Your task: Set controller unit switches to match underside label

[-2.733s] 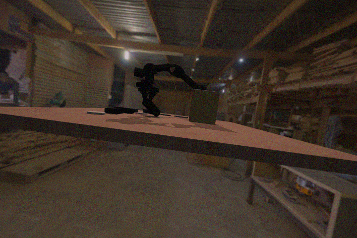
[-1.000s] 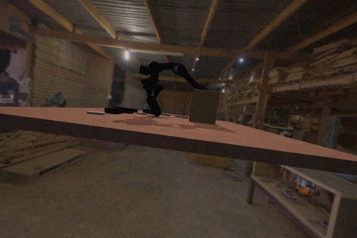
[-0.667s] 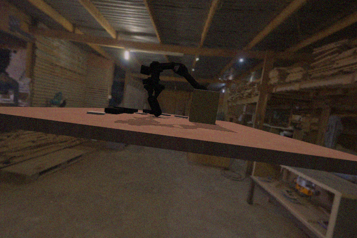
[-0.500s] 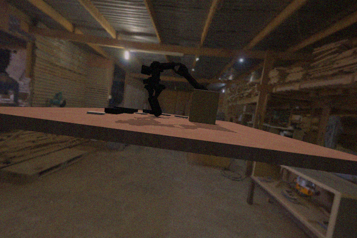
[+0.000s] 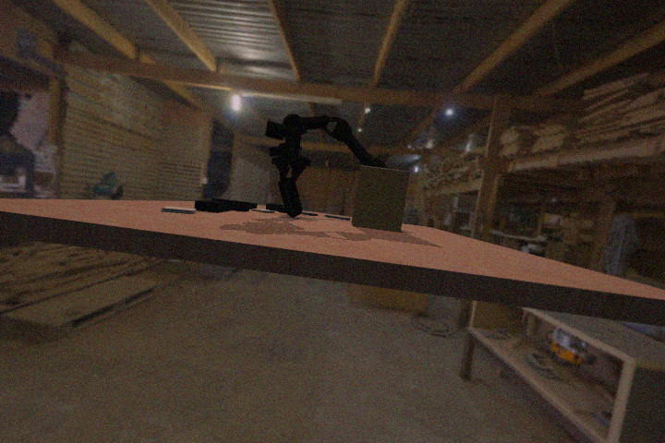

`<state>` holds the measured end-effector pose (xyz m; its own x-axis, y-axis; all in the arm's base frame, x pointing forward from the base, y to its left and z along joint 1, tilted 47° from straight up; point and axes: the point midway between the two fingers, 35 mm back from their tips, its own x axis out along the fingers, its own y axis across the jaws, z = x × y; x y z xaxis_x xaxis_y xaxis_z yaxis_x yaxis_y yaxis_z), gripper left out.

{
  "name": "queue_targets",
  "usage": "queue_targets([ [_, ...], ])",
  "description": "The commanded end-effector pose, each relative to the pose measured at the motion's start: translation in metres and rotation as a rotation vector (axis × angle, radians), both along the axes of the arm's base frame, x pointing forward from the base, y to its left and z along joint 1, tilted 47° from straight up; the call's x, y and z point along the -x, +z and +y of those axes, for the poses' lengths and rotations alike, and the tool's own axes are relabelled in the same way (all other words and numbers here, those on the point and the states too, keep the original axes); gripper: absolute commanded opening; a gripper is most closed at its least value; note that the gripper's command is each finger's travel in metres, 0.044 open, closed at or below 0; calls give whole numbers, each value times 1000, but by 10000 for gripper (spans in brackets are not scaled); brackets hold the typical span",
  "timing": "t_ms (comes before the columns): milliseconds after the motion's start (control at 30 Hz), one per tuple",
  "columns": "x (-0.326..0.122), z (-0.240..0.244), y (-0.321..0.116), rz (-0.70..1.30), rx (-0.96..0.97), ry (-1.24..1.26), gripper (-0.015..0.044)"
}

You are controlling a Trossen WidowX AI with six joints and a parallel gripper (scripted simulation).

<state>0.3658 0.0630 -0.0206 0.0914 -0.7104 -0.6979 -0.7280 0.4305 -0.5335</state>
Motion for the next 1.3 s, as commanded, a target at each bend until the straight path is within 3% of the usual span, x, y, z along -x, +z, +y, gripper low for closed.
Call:
queue_targets([
  [0,6,-7,1,13,11,-8,336],
  [1267,22,-14,18,14,12,-8,338],
])
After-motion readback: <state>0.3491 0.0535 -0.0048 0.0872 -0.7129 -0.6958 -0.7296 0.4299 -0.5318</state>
